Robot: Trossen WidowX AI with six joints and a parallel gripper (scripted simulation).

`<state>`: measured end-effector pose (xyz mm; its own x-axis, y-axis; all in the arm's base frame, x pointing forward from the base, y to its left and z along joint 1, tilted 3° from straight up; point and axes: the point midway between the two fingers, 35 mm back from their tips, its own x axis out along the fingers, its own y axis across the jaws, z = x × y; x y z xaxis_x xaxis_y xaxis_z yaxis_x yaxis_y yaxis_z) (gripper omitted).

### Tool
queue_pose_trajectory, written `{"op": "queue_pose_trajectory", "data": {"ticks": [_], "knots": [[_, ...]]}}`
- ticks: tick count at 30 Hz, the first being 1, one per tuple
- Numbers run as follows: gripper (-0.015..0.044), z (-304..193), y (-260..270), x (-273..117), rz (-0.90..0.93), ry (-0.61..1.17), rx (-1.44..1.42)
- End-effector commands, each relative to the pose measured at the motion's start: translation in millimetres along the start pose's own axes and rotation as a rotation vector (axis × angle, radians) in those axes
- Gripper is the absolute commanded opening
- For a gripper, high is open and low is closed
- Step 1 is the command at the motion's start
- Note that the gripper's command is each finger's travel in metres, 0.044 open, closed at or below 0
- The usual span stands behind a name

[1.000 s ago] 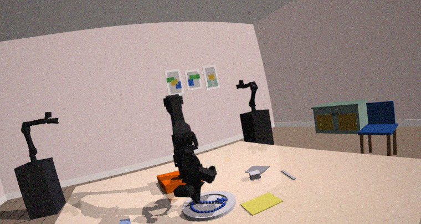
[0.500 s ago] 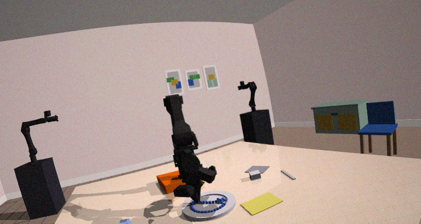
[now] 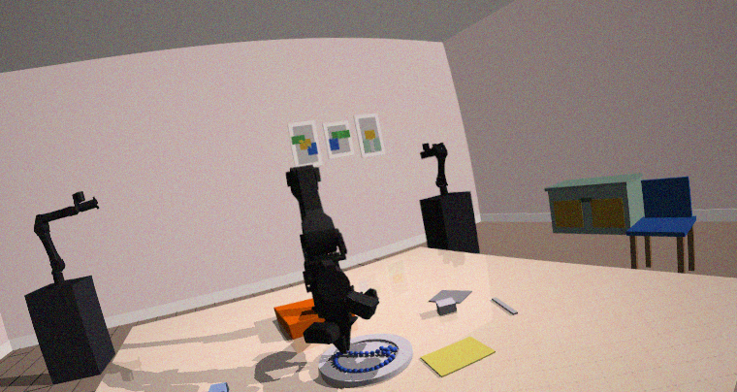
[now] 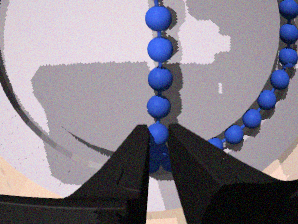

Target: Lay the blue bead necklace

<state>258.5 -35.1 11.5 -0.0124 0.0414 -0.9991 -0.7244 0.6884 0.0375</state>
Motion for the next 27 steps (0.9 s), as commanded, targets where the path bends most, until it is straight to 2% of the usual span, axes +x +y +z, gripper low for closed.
{"op": "queue_pose_trajectory", "data": {"ticks": [1, 13, 22, 27], "knots": [[0.0, 0.7, -0.3, -3.0, -0.002, -0.005, 0.005], [0.0, -18.6, 25.3, -2.6, 0.0, -0.003, 0.006], [0.0, -18.9, 25.7, 4.0, 0.0, -0.003, 0.006], [0.0131, -19.1, 25.6, 0.2, 0.003, 0.0, 0.006]]}}
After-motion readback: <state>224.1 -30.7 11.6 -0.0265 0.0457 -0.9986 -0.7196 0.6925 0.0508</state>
